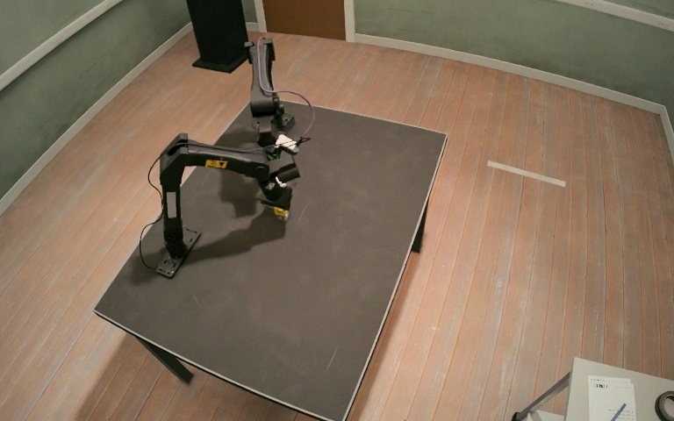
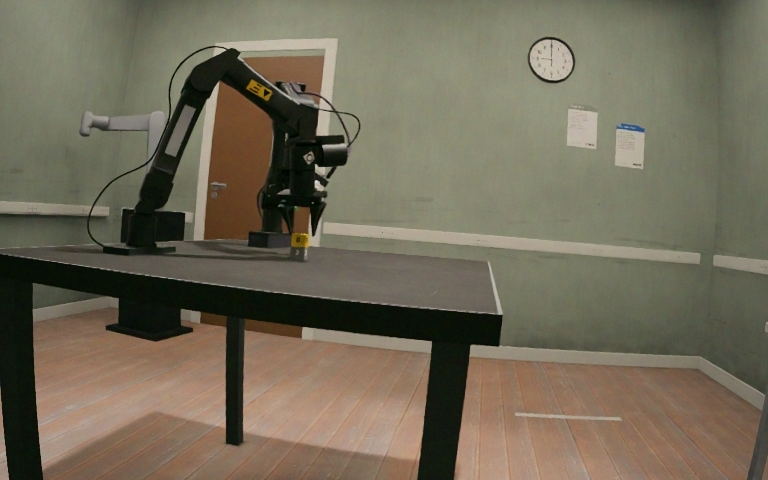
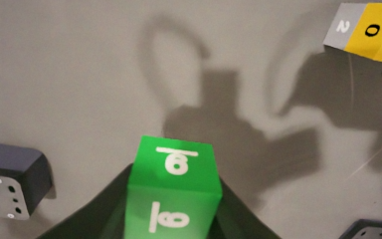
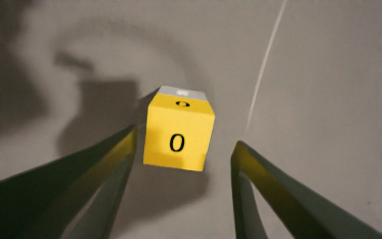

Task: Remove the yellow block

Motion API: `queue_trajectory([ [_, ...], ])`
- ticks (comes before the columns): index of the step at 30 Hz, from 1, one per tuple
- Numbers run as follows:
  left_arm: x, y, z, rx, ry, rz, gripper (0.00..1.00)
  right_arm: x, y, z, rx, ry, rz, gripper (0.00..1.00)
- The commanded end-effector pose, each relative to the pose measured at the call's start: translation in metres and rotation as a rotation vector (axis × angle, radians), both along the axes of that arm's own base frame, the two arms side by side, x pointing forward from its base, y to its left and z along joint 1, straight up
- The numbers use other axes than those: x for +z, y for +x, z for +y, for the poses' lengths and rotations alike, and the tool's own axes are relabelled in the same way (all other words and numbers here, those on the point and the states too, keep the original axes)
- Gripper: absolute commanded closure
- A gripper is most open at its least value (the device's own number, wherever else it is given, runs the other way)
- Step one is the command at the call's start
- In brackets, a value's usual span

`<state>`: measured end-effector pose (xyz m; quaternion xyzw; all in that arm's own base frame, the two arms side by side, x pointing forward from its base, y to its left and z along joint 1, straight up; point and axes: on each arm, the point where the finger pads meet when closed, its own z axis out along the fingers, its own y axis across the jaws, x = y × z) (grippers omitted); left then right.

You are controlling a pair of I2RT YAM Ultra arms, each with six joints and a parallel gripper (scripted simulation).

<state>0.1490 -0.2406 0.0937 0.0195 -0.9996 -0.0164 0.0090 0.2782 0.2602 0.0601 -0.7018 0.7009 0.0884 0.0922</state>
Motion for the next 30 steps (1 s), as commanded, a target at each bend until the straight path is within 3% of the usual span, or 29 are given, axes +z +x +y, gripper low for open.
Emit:
queue_trajectory([
  [1, 0.0161, 0.0062, -0.0011, 0.007, -0.041, -0.026, 0.73, -0.0100, -0.0032, 0.0053, 0.003, 0.007, 0.007, 0.45],
  [17, 0.0108, 0.0045, -0.0019, 0.007, -0.033, -0.021, 0.73, -0.0138, -0.0028, 0.0076, 0.006, 0.013, -0.001, 0.45],
  [18, 0.0108, 0.0045, -0.0019, 0.007, -0.033, -0.021, 0.73, -0.0138, -0.0030, 0.0075, 0.006, 0.012, -0.001, 0.53],
  [30, 0.0108, 0.0045, -0.0019, 0.007, -0.033, -0.021, 0.73, -0.0112, -0.0007, 0.0062, 0.004, 0.012, -0.001, 0.64],
])
